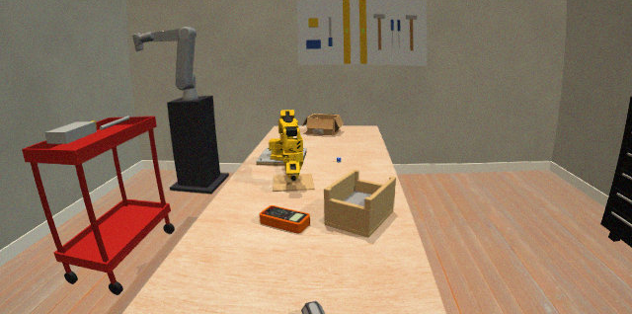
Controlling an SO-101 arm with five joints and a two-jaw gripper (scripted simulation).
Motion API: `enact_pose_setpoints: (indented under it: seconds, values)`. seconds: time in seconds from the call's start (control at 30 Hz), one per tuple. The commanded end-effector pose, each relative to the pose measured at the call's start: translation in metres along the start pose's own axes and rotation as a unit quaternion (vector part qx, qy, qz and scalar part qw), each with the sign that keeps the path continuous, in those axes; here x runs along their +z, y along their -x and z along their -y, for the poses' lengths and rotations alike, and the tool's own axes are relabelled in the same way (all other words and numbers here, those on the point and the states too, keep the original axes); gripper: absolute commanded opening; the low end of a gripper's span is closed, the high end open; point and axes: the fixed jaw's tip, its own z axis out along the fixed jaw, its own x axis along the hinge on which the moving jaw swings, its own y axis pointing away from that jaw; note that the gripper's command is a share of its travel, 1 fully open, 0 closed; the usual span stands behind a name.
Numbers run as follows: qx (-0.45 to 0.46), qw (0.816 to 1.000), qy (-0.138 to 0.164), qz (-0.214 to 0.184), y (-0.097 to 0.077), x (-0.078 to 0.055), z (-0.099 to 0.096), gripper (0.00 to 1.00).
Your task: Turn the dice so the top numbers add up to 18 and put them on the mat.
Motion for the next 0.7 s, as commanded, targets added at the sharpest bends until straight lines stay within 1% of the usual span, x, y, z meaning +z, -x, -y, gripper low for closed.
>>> enact_pose_setpoints:
  seconds: [0.0, 0.43, 0.67]
  values:
    - [0.004, 1.000, -0.001, -0.012, -0.0031, 0.0082, 0.0020, 0.00]
    - [0.004, 1.000, -0.001, -0.012, -0.0032, 0.0115, 0.0020, 0.00]
    - [0.004, 1.000, -0.001, -0.012, -0.0032, 0.0161, 0.0020, 0.00]
